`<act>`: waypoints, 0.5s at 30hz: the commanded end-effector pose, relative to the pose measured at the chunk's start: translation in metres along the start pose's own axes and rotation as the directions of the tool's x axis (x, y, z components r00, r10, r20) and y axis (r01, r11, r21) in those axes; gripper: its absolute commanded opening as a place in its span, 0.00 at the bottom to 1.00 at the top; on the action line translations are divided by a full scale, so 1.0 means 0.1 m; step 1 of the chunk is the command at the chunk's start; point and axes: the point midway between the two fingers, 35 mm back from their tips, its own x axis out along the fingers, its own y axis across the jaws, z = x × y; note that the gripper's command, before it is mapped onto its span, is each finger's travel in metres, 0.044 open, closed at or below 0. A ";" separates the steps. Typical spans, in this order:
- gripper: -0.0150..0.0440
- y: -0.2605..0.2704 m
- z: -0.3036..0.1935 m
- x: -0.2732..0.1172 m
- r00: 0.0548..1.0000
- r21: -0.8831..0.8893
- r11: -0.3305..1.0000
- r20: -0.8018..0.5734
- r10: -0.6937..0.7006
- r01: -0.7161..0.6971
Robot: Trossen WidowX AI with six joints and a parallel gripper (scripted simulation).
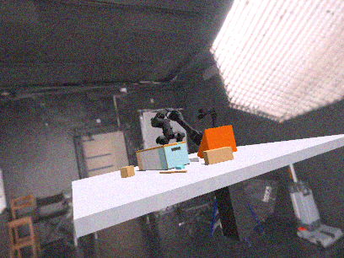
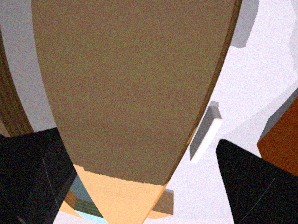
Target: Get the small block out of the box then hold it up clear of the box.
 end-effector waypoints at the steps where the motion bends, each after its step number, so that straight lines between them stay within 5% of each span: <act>1: 0.93 -0.02 -0.11 0.05 1.000 -0.003 1.000 -0.003 -0.007 0.007; 15: 0.93 -0.02 -0.46 0.18 1.000 -0.003 1.000 -0.005 -0.007 0.006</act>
